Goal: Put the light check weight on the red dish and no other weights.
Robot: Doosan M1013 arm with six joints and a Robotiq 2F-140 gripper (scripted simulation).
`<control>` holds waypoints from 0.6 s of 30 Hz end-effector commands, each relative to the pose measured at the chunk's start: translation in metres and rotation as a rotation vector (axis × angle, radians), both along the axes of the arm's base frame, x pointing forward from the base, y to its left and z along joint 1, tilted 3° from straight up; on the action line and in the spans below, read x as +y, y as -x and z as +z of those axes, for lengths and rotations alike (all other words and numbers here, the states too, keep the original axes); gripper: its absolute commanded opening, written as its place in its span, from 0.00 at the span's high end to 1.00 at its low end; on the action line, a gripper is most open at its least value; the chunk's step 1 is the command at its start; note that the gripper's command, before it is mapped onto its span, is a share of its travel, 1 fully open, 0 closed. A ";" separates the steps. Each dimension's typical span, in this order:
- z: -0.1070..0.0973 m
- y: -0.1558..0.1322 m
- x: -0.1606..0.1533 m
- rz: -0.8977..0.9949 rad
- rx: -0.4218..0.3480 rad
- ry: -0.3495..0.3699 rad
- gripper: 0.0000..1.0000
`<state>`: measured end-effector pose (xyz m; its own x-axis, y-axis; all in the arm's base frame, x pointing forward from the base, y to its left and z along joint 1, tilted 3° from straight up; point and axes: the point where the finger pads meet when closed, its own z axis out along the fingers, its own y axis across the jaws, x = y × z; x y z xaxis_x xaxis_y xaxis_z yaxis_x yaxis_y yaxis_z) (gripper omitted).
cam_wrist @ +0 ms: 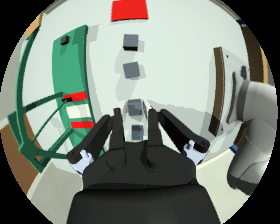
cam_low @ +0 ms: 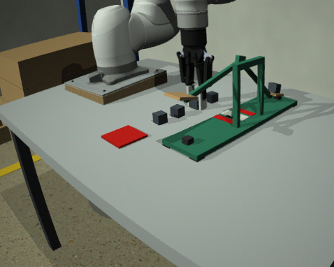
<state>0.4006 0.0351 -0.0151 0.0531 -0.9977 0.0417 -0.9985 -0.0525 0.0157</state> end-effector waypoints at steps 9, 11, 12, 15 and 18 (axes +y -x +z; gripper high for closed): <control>0.000 0.000 0.000 0.000 0.000 0.000 0.76; 0.000 0.000 0.000 0.000 0.000 0.000 0.76; 0.000 0.000 0.000 0.000 0.000 0.000 0.76; 0.000 0.000 0.000 0.000 0.000 0.000 0.76; 0.000 0.000 0.000 0.000 0.000 0.000 0.76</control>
